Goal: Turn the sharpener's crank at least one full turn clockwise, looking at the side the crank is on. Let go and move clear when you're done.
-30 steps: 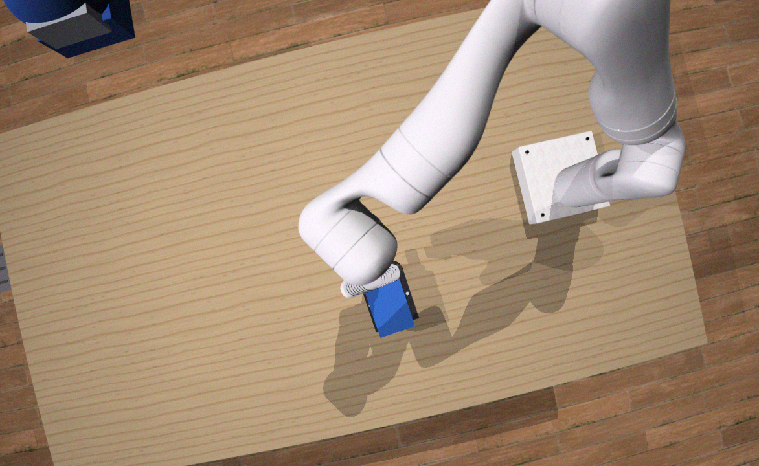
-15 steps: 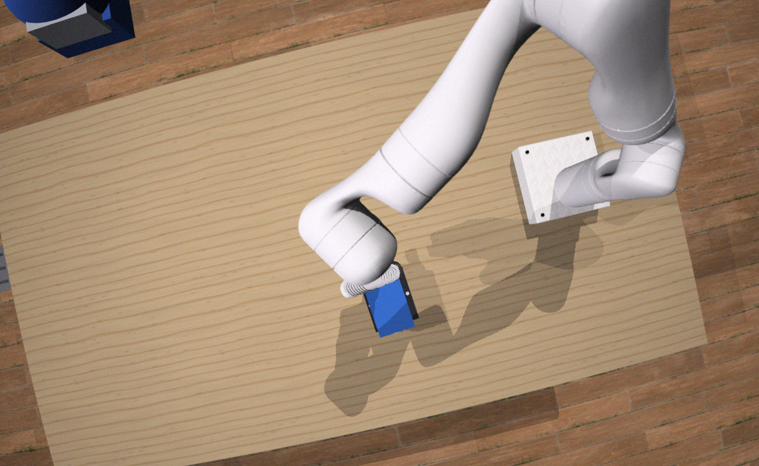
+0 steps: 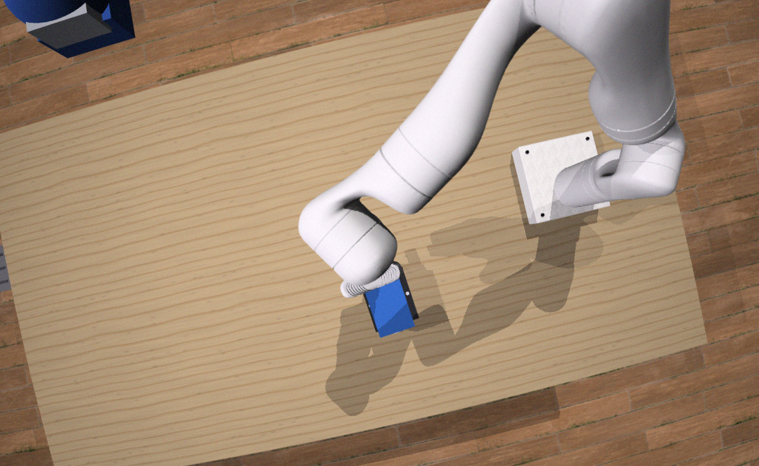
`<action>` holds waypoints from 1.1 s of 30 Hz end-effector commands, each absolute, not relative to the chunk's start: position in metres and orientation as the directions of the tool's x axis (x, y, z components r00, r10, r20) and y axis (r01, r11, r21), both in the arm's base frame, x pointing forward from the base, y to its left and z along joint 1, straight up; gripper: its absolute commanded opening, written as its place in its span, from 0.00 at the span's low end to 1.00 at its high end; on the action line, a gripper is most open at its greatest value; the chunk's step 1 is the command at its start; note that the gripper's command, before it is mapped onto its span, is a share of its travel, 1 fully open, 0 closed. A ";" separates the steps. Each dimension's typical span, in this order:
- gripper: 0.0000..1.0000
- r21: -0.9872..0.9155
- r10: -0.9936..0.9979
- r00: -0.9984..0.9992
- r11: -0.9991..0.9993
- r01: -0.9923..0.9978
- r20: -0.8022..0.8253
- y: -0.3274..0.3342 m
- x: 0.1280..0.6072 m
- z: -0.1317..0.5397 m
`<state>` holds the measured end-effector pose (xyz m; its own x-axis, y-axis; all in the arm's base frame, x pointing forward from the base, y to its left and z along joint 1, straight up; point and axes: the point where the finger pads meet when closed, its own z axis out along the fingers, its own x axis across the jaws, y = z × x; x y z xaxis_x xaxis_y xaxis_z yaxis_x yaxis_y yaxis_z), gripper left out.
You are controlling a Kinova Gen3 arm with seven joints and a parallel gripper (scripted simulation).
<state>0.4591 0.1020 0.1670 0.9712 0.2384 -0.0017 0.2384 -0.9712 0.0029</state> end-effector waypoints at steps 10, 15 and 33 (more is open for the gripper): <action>0.97 0.003 0.238 0.971 -0.971 0.238 0.000 0.102 0.459 0.168; 0.97 0.003 0.238 0.971 -0.971 0.238 0.000 0.102 0.459 0.168; 0.97 0.003 0.238 0.971 -0.971 0.238 0.000 0.102 0.459 0.168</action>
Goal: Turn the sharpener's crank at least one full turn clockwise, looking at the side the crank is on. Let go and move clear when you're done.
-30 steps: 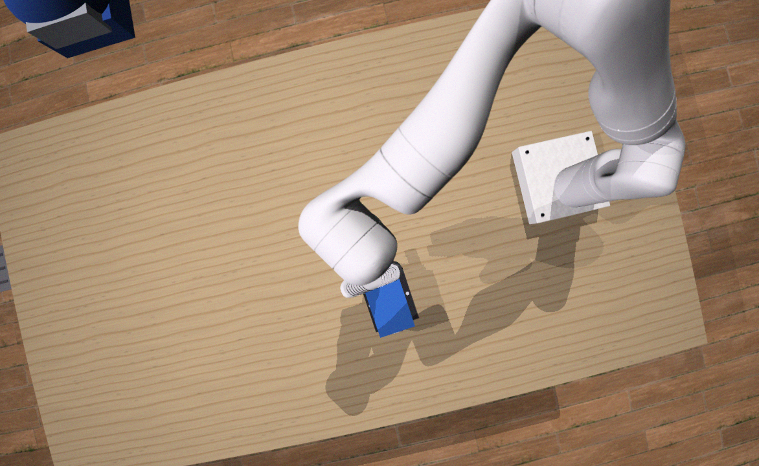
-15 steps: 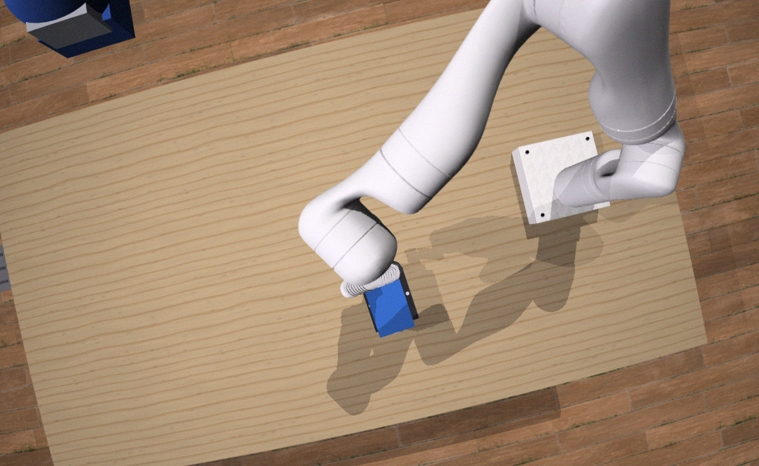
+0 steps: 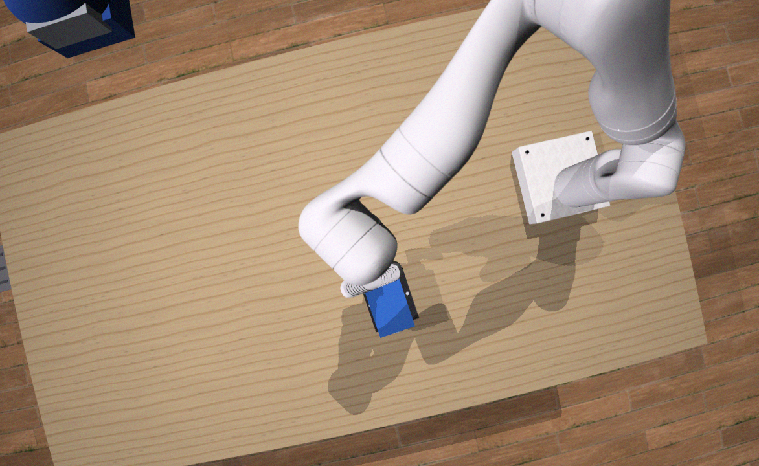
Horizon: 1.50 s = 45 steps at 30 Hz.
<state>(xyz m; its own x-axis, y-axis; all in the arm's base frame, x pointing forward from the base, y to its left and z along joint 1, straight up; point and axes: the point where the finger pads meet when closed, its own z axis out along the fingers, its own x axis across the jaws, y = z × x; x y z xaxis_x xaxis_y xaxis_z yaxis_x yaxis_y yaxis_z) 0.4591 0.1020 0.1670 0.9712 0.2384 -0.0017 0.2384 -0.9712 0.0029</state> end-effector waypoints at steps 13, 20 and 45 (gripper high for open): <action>0.97 0.003 0.238 0.971 -0.971 0.238 0.000 0.102 0.459 0.166; 0.97 0.004 0.238 0.971 -0.971 0.238 0.000 0.102 0.459 0.163; 0.97 0.004 0.238 0.971 -0.971 0.238 0.000 0.103 0.459 0.132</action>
<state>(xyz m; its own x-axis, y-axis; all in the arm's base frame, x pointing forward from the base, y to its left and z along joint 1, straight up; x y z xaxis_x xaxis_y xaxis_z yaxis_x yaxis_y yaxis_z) 0.4604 0.1017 0.1346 0.9717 0.2360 0.0031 0.2360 -0.9717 0.0051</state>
